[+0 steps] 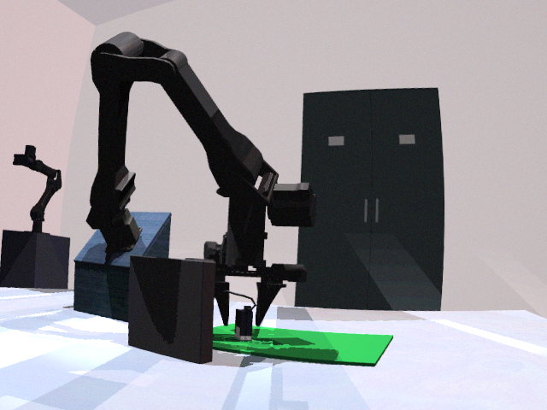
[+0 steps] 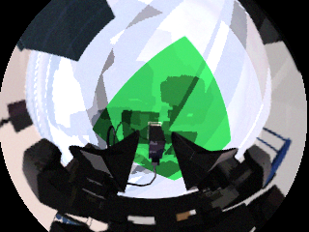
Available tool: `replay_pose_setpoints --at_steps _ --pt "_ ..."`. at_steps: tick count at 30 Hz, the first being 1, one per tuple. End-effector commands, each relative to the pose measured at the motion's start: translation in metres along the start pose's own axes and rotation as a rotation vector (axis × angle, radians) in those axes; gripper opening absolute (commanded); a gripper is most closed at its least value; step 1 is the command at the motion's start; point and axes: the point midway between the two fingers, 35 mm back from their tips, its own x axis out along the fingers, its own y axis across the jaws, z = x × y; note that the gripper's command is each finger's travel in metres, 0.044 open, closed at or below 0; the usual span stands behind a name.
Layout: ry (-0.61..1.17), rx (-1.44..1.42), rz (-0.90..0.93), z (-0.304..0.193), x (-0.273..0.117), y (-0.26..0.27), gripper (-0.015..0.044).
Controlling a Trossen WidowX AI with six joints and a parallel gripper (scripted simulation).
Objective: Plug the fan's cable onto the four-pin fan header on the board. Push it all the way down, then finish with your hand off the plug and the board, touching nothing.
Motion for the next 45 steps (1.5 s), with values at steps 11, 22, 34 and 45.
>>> replay_pose_setpoints --at_steps 11,22,34,45 --pt "-0.006 -0.001 -0.002 0.011 -0.056 -0.004 0.0260" --pt "-0.009 -0.002 0.000 0.122 -0.056 0.003 0.0260" --pt "-0.009 -0.002 0.000 0.122 -0.056 0.003 0.0260" --pt "-0.009 -0.002 0.000 0.122 -0.056 0.003 0.0260"
